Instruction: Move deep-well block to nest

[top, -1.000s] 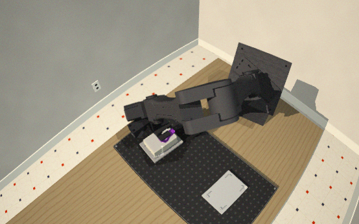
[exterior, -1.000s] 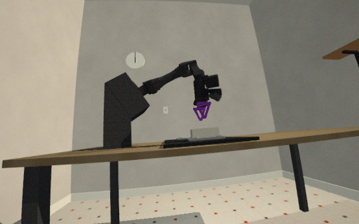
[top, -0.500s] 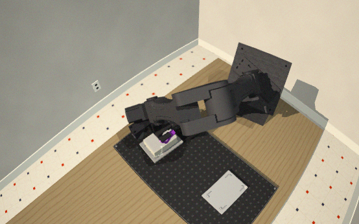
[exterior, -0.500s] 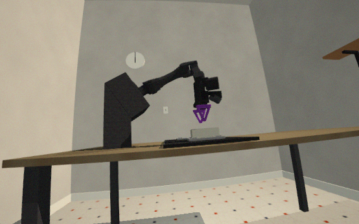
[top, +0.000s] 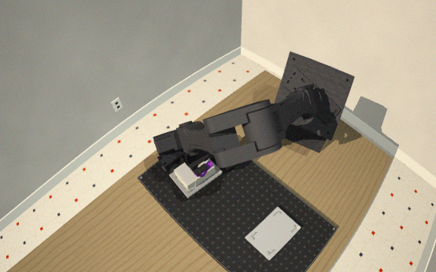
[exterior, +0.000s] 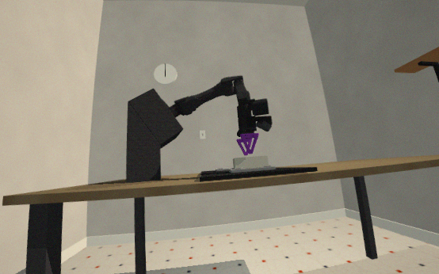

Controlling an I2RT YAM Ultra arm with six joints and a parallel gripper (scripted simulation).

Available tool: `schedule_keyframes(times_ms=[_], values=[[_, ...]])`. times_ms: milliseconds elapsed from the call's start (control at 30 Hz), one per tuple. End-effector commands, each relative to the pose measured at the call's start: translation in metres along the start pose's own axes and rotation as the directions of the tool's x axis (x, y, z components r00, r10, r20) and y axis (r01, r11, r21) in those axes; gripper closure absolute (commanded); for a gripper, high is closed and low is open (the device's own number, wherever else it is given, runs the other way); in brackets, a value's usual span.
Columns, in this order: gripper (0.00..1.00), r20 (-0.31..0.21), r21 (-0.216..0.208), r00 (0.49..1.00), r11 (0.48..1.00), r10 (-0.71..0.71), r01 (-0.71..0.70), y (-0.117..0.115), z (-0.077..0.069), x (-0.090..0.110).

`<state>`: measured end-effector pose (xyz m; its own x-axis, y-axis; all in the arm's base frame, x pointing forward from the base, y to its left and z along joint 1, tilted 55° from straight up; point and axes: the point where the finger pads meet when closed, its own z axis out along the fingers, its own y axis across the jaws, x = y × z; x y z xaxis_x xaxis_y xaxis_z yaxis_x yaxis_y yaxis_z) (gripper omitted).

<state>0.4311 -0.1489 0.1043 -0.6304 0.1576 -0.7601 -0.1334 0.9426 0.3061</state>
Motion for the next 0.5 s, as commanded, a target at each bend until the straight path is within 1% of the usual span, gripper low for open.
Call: schedule_keyframes(times_ms=[0, 367, 467], values=[[0.0, 0.014, 0.011, 1.0, 1.0, 0.001, -0.001, -0.003, 0.0, -0.004], [0.0, 0.014, 0.011, 1.0, 1.0, 0.001, -0.001, -0.003, 0.018, -0.004], [0.0, 0.014, 0.011, 1.0, 1.0, 0.001, -0.001, -0.003, 0.02, -0.005]])
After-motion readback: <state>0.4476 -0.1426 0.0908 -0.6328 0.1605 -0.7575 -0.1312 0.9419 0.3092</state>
